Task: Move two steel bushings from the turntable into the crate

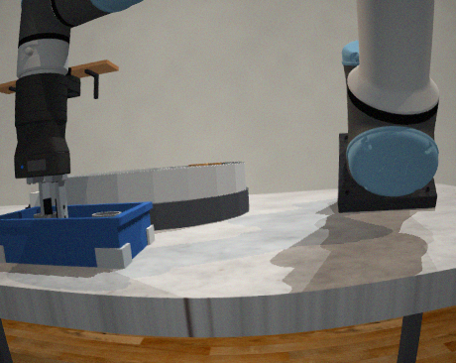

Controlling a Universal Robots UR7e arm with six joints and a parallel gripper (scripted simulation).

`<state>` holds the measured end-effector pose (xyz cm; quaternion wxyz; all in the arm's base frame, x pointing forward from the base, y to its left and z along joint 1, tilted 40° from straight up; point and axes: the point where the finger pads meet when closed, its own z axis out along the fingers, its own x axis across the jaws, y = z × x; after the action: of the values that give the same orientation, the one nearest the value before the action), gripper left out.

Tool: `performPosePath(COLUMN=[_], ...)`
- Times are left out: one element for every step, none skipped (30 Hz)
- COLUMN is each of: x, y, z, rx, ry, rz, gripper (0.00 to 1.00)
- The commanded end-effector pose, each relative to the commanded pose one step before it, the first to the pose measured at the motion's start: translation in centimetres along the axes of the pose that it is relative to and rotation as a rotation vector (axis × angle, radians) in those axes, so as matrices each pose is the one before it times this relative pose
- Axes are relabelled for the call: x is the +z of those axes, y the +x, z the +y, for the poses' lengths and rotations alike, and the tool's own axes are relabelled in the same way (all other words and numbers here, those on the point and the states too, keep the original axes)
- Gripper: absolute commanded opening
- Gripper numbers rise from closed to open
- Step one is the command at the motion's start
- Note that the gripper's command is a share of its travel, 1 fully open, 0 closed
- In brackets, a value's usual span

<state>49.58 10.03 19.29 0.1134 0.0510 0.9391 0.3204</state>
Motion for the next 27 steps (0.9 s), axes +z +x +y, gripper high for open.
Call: performPosePath(x=[-0.124, 0.000, 0.000, 0.000, 0.000, 0.000, -0.096, -0.113, -0.113, -0.113, -0.113, 0.000, 0.000, 0.000, 0.000, 0.000, 0.000, 0.000, 0.000, 0.000, 0.000, 0.000, 0.000, -0.096, -0.113, -0.113, -0.113], y=[-0.039, 0.000, 0.000, 0.000, 0.000, 0.000, -0.008, -0.009, -0.009, -0.009, -0.009, 0.000, 0.000, 0.000, 0.000, 0.000, 0.000, 0.000, 0.000, 0.000, 0.000, 0.000, 0.000, -0.008, -0.009, -0.009, -0.009], z=[0.002, 0.000, 0.000, 0.000, 0.000, 0.000, -0.002, -0.002, -0.002, -0.002, -0.002, 0.000, 0.000, 0.000, 0.000, 0.000, 0.000, 0.000, 0.000, 0.000, 0.000, 0.000, 0.000, -0.002, -0.002, -0.002, -0.002], rx=[-0.00044, 0.00000, 0.00000, 0.00000, 0.00000, 0.00000, 0.00001, 0.00000, 0.00000, 0.00000, 0.00000, 0.00000, 0.00000, 0.00000, 0.00000, 0.00000, 0.00000, 0.00000, 0.00000, 0.00000, 0.00000, 0.00000, 0.00000, 0.00000, 0.00000, 0.00000, 0.00000], ry=[0.00010, 0.00000, 0.00000, 0.00000, 0.00000, 0.00000, 0.00002, 0.00000, 0.00000, 0.00000, 0.00000, 0.00000, 0.00000, 0.00000, 0.00000, 0.00000, 0.00000, 0.00000, 0.00000, 0.00000, 0.00000, 0.00000, 0.00000, 0.00002, 0.00000, 0.00000, 0.00000], rz=[-0.00095, 0.00000, 0.00000, 0.00000, 0.00000, 0.00000, -0.00004, 0.00000, 0.00000, 0.00000, 0.00000, 0.00000, 0.00000, 0.00000, 0.00000, 0.00000, 0.00000, 0.00000, 0.00000, 0.00000, 0.00000, 0.00000, 0.00000, -0.00004, 0.00000, 0.00000, 0.00000], gripper=[0.47, 0.47, 0.47, 0.47, 0.47, 0.47, 0.47, 0.47, 0.47, 0.47, 0.47, 0.47, 0.47, 0.47, 0.47, 0.47, 0.47, 0.47, 0.47, 0.47, 0.47, 0.47, 0.47, 0.47, 0.47, 0.47, 0.47])
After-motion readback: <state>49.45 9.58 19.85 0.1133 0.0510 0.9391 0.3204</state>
